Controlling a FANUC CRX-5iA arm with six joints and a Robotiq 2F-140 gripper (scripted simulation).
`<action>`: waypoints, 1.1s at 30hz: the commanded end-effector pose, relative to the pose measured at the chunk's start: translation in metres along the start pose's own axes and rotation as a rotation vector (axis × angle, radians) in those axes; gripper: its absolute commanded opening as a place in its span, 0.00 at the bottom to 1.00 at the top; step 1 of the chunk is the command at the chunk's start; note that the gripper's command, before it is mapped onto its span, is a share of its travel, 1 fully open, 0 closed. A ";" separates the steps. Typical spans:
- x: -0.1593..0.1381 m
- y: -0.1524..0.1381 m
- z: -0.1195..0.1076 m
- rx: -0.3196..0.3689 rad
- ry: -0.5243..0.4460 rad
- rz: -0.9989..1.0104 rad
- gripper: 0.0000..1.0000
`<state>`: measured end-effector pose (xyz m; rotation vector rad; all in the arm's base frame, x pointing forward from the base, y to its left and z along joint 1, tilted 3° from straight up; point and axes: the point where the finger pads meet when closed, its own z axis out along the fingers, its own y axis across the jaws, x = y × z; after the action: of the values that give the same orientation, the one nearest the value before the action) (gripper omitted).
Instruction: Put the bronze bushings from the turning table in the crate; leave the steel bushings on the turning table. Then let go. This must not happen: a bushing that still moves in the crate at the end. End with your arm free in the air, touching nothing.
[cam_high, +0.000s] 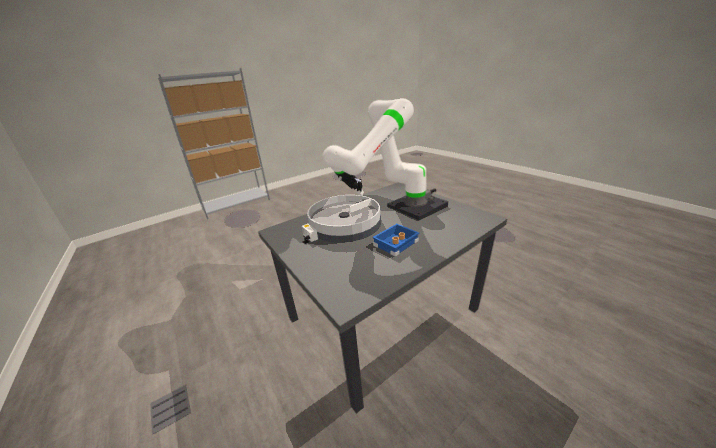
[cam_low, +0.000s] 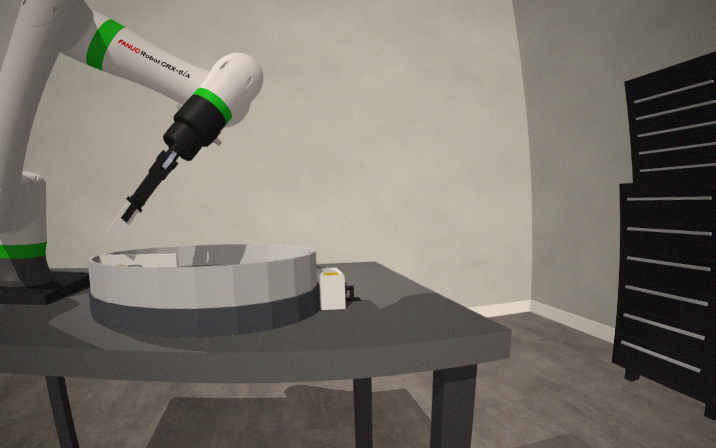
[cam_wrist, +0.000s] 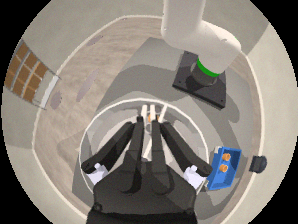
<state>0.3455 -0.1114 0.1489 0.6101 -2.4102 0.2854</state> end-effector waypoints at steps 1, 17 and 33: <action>0.000 0.000 0.000 0.000 0.000 0.000 0.06; 0.000 0.000 0.000 0.000 0.000 0.000 0.06; -0.015 0.000 0.017 0.000 0.000 0.000 0.06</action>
<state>0.3463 -0.1119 0.1273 0.6102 -2.4102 0.2852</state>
